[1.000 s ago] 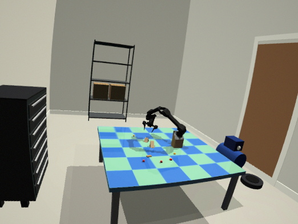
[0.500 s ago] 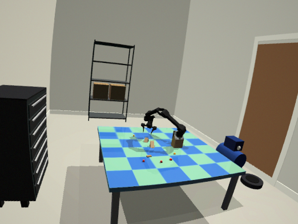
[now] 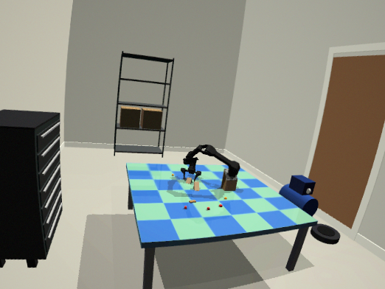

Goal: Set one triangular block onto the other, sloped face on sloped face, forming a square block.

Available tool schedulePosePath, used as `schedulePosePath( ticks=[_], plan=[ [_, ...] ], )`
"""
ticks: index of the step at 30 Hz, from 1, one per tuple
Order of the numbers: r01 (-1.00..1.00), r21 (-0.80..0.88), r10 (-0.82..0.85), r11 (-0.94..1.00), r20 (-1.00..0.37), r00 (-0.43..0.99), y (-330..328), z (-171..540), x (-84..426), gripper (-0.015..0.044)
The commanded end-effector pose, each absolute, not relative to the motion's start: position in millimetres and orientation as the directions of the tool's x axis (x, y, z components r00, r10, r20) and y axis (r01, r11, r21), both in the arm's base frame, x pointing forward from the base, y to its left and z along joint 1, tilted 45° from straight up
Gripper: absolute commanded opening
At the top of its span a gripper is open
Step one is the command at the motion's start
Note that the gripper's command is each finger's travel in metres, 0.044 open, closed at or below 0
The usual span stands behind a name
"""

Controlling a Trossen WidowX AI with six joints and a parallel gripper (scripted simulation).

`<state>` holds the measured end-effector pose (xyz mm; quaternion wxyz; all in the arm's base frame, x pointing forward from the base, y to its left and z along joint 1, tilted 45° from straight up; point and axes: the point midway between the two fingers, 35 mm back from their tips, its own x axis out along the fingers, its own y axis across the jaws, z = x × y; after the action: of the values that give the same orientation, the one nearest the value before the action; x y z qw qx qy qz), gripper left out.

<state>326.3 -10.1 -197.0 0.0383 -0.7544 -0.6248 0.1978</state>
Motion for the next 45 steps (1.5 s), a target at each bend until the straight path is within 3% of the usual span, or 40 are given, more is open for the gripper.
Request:
schedulePosePath(
  ticks=[1,4,14,21,26,45],
  plan=[
    [0.924,-0.313,0.959,-0.218,-0.246,0.143,-7.8,-198.0,325.3,0.0440],
    [0.924,-0.313,0.959,-0.218,-0.246,0.143,-7.8,-198.0,325.3,0.0440],
    [0.927,-0.307,0.958,-0.215,-0.250,0.140,-8.8,-197.4,325.8,0.0177],
    [0.927,-0.307,0.958,-0.215,-0.250,0.140,-8.8,-197.4,325.8,0.0131],
    [0.927,-0.307,0.958,-0.216,-0.250,0.140,-10.9,-195.5,326.4,0.0000],
    [0.926,-0.307,0.956,-0.218,-0.256,0.141,-71.0,-134.6,334.7,0.0000]
  ],
)
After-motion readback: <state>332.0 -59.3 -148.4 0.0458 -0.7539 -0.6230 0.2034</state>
